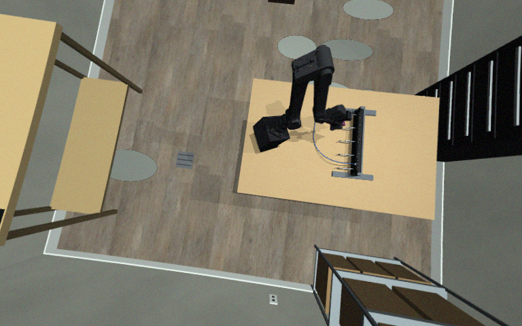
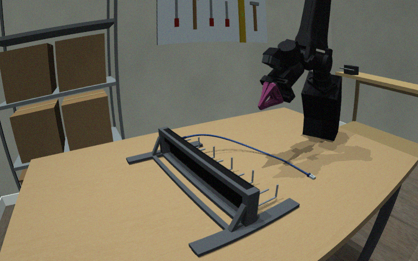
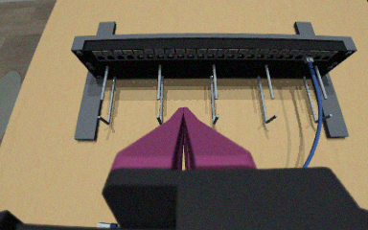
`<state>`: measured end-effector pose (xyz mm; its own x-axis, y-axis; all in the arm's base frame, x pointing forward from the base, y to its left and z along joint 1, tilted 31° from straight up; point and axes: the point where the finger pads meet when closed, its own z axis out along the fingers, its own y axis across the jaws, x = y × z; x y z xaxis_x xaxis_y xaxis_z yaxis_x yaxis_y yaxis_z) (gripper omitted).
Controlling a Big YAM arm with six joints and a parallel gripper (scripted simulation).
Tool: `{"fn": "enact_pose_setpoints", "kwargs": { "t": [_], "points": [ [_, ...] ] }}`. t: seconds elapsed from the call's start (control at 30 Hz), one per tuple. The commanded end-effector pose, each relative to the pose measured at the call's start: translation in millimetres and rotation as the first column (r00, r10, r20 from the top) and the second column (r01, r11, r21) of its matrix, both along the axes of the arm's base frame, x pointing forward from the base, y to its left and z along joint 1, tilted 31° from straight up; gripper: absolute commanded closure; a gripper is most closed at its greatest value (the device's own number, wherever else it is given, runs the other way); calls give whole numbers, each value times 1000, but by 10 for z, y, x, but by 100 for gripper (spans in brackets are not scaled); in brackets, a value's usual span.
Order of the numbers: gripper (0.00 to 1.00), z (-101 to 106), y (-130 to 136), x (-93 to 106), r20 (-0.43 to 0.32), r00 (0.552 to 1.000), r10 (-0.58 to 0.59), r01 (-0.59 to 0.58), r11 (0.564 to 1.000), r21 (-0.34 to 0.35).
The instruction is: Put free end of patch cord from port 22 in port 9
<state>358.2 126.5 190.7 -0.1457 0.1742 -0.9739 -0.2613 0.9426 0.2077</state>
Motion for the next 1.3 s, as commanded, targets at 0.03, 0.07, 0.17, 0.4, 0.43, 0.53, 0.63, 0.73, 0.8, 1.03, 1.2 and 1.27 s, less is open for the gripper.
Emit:
{"fn": "enact_pose_setpoints", "kwargs": {
  "t": [0.03,0.07,0.17,0.4,0.43,0.53,0.63,0.73,0.8,1.03,1.2,1.27],
  "points": [
    [100,48,-81,6,31,999,-8,9,1000,-4],
    [100,40,-86,9,30,1000,-8,9,1000,-5],
    [100,29,-74,6,27,1000,-4,4,1000,-6],
    [100,14,-28,24,22,1000,5,-5,1000,-3],
    [100,29,-17,49,25,1000,5,-5,1000,-1],
    [100,67,12,158,33,999,4,-4,1000,2],
    [100,76,37,311,38,999,-1,1,1000,4],
    [100,70,63,437,40,999,-3,3,1000,4],
    [100,64,78,507,40,999,-4,4,1000,4],
    [100,1,213,1053,41,999,-8,8,1000,1],
    [100,-35,309,1337,41,999,-6,6,1000,0],
    [100,-43,327,1393,40,999,-6,6,1000,0]
  ]
}}
